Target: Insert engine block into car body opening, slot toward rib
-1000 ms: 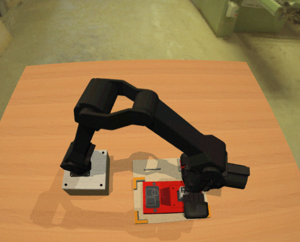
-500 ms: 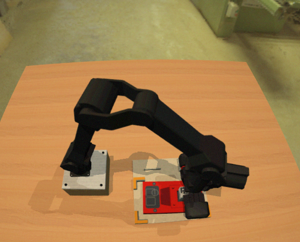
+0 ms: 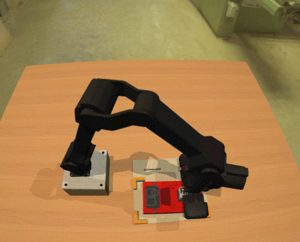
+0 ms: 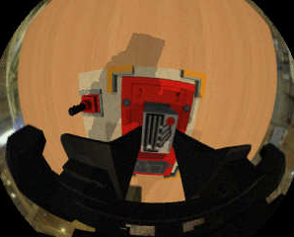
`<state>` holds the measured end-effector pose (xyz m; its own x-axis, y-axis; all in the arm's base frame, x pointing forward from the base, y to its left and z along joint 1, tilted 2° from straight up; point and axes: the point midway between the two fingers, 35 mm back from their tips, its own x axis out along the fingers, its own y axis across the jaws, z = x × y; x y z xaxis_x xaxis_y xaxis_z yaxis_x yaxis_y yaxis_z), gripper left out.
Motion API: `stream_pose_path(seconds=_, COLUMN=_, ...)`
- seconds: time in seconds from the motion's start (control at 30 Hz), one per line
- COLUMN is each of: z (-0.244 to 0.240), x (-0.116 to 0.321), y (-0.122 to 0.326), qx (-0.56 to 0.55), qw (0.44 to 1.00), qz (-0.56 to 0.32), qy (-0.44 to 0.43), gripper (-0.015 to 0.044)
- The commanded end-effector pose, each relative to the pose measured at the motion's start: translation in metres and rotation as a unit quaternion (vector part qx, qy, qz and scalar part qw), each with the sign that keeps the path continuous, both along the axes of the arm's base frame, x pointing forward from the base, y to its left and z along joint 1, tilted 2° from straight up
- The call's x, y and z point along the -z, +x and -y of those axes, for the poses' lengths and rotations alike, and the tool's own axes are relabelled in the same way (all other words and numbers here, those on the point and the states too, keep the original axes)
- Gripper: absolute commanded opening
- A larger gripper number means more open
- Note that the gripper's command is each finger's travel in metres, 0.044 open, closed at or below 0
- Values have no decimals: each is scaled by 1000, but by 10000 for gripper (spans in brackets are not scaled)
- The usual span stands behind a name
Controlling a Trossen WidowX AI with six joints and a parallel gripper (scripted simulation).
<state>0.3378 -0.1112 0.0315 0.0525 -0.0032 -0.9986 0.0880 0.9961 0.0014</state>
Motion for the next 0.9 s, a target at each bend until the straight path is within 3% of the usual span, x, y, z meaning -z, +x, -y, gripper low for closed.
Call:
stream_pose_path(seconds=0.0, z=-1, x=1, y=0, qx=-6, qw=1000, qz=1, qy=2, gripper=158)
stream_pose_path(seconds=0.87, z=-1, x=7, y=1, qx=3, qw=1000, qz=1, qy=2, gripper=158)
